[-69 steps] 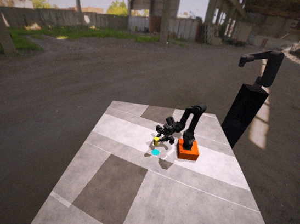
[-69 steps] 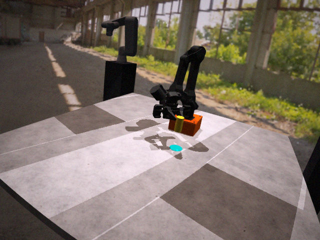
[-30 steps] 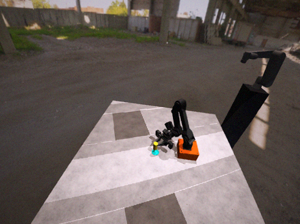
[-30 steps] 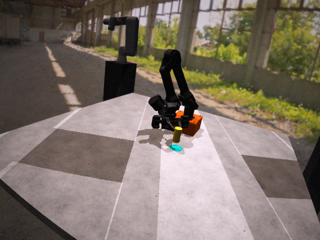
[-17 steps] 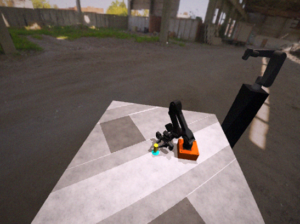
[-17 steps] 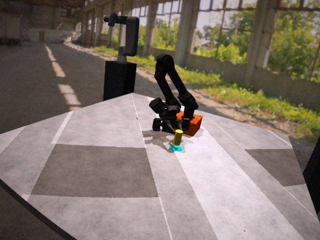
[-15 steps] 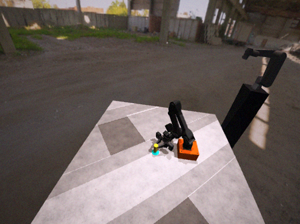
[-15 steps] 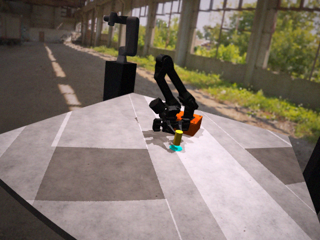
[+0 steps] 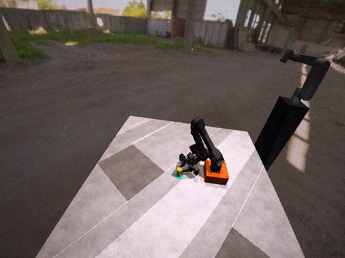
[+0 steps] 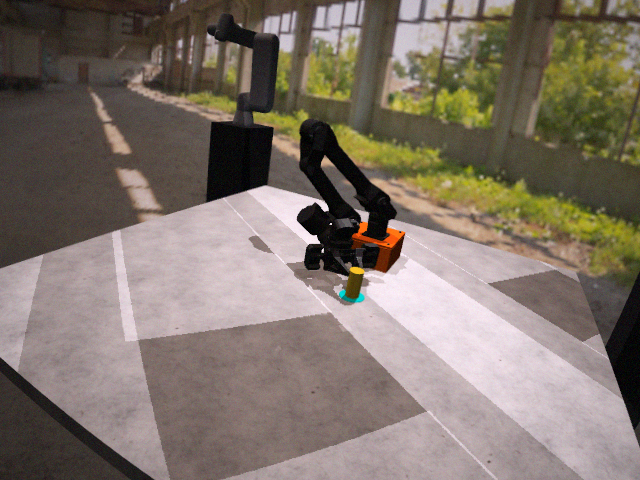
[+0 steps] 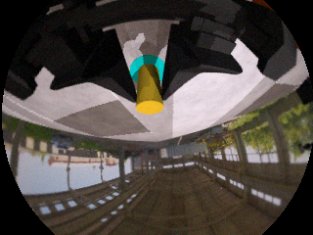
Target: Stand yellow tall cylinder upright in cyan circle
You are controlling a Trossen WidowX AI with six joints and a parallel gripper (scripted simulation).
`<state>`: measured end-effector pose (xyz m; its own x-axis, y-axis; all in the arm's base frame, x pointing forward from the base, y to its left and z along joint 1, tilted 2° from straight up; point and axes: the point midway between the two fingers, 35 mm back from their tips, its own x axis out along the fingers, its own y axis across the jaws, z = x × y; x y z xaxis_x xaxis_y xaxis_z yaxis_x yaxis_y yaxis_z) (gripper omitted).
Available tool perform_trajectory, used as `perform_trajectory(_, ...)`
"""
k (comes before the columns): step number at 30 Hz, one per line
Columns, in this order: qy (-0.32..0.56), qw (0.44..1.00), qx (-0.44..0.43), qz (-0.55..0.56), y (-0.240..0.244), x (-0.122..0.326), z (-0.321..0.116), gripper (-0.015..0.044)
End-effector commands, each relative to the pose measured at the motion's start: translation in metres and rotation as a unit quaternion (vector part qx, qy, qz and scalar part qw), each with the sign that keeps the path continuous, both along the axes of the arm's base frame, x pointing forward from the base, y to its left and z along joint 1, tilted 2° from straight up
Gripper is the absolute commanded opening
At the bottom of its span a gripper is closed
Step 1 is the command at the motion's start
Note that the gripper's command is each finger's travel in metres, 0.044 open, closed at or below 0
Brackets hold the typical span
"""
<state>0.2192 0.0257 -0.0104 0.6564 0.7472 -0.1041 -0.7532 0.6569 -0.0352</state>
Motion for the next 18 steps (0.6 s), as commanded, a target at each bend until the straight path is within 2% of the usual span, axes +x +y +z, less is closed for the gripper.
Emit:
perform_trajectory(1, -0.004, 1.0, -0.001, 0.002, 0.0, 0.0002, -0.0006, 0.0105)
perform_trajectory(4, -0.004, 1.0, -0.001, 0.002, 0.0, 0.0002, -0.0006, 0.0105)
perform_trajectory(15, -0.004, 1.0, -0.001, 0.002, 0.0, 0.0002, -0.0006, 0.0394)
perform_trajectory(18, -0.004, 1.0, -0.001, 0.002, 0.0, 0.0002, -0.0006, 0.04)
